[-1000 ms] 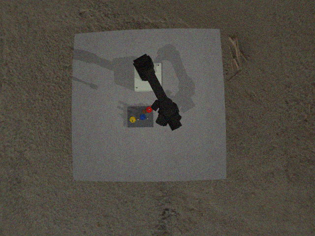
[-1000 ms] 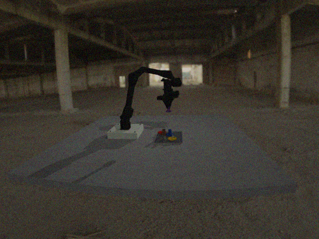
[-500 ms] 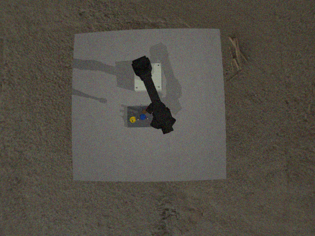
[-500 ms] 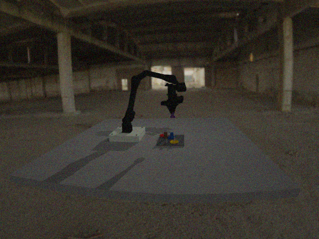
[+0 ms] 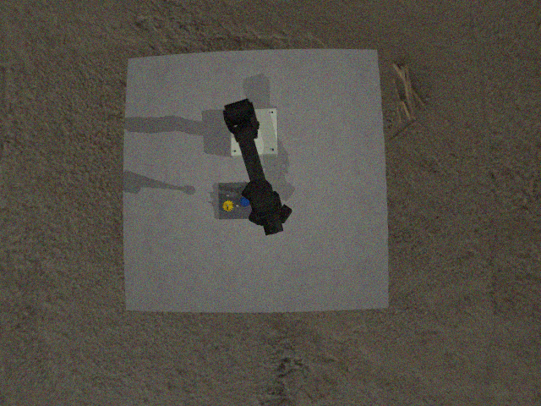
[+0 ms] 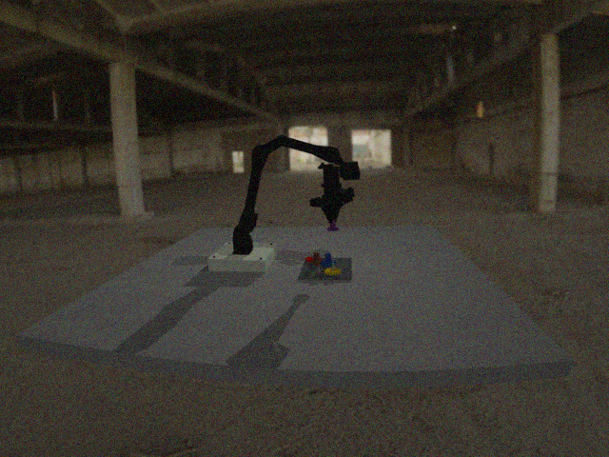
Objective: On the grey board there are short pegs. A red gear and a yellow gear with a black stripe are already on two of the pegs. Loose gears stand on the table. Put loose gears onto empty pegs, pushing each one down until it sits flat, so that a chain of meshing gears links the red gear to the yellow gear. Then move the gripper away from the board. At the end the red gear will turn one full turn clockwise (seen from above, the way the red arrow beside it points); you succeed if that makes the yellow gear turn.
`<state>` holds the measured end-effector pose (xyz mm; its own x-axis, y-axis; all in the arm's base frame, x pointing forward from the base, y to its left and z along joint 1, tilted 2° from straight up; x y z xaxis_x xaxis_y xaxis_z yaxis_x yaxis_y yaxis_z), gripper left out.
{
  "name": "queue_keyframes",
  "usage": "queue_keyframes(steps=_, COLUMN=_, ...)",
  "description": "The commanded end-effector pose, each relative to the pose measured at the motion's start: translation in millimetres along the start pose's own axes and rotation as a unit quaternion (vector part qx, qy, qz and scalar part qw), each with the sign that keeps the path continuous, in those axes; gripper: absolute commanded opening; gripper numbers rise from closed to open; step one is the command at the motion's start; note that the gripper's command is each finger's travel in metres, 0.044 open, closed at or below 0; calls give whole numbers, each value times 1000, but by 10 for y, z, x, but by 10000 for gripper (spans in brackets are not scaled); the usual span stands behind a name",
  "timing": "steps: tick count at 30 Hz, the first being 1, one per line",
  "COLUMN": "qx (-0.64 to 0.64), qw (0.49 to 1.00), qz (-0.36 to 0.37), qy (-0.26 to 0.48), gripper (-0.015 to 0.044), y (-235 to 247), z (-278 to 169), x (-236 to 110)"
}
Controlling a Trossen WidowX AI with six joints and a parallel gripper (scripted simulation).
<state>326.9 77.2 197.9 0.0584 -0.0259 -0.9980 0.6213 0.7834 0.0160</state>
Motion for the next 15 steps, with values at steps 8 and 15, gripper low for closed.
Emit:
queue_keyframes(steps=8, qx=0, qw=1000, qz=-2, qy=3, gripper=0, y=-165, z=197, x=109)
queue_keyframes(steps=15, qx=0, qw=1000, qz=-2, qy=3, gripper=0, y=-281, z=326, x=167)
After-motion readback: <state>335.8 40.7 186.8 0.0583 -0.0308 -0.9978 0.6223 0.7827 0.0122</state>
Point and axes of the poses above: the point midway between the two fingers, 35 mm back from their tips, its own x axis out along the fingers, its own y axis across the jaws, z = x × y, the point moved 6 cm from there along -x, back along the fingers, and after that the axes turned 2 degrees about x, right-handed, at the moved point
